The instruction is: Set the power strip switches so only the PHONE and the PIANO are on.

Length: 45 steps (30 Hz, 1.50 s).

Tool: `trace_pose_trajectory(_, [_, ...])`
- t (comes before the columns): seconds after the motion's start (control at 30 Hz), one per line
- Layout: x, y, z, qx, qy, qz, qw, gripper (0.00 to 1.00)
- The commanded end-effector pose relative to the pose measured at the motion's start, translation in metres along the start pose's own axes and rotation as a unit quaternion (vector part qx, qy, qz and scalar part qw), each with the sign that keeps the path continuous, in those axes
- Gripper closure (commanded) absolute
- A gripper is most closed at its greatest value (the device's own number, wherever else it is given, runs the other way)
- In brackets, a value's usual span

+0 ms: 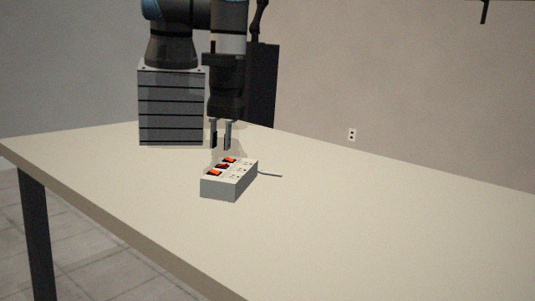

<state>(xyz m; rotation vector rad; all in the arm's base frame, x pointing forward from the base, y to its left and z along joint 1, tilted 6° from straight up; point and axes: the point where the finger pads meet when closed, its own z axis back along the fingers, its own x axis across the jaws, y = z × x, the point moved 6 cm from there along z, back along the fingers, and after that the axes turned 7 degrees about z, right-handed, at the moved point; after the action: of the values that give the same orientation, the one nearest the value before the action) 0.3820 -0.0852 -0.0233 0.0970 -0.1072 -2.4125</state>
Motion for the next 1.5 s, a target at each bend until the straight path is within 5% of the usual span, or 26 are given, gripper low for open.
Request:
trace_pose_trajectory(0.0, [0.000, 0.000, 0.002, 0.001, 0.000, 0.000, 1.000, 0.00])
trace_pose_trajectory(0.33, [0.000, 0.000, 0.013, 0.001, 0.000, 0.000, 1.000, 0.00])
trace_pose_trajectory(0.83, [0.000, 0.000, 0.060, 0.001, 0.000, 0.000, 1.000, 0.00])
trace_pose_trajectory(1.47, [0.000, 0.000, 0.097, 0.001, 0.000, 0.000, 1.000, 0.00])
